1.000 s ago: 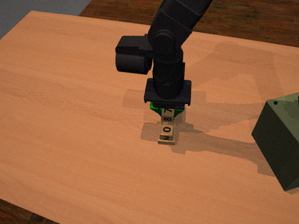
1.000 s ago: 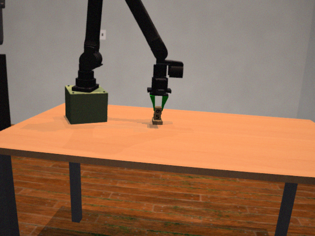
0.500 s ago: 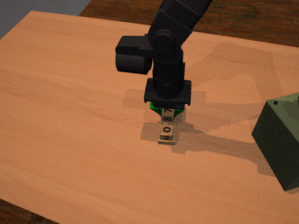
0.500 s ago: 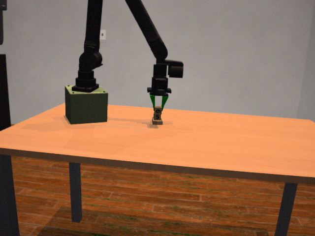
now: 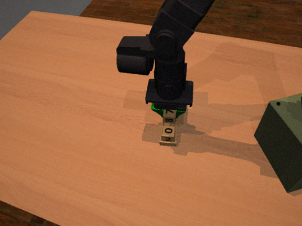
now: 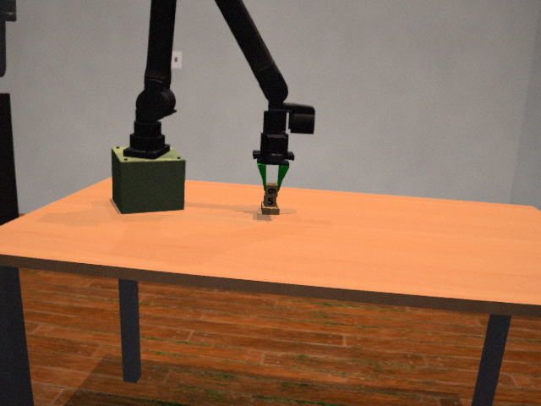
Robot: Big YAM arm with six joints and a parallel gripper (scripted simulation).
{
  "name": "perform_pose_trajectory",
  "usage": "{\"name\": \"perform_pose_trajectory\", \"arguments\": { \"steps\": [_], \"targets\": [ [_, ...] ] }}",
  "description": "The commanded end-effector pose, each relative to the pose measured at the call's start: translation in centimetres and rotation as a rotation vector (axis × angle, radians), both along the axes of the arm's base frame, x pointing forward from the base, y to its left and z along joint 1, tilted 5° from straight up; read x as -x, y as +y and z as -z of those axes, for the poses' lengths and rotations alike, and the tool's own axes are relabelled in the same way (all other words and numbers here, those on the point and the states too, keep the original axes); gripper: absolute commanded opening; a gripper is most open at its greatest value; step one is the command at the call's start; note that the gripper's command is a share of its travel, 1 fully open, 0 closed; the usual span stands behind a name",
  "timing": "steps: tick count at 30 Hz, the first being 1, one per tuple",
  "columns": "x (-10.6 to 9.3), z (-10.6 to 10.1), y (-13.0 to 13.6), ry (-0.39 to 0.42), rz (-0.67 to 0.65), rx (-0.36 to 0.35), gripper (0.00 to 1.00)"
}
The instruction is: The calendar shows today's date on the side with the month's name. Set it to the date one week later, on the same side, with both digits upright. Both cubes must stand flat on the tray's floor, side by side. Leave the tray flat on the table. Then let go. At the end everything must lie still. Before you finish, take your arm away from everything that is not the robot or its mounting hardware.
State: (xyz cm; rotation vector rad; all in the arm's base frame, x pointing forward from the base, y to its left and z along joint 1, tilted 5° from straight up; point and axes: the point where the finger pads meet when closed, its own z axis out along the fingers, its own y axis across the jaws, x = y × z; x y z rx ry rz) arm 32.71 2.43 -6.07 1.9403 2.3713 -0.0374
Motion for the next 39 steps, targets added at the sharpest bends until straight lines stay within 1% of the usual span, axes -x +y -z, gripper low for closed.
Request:
{"name": "perform_pose_trajectory", "arguments": {
  "steps": [1,25,39],
  "targets": [
    [-1.4,-0.12,0.55,-0.027,-0.023,-0.004,0.27],
    [-1.37,-0.09,0.54,-0.026,-0.023,-0.004,0.27],
    [-0.69,0.74,0.26,-0.013,-0.019,-0.003,0.27]
  ]
}}
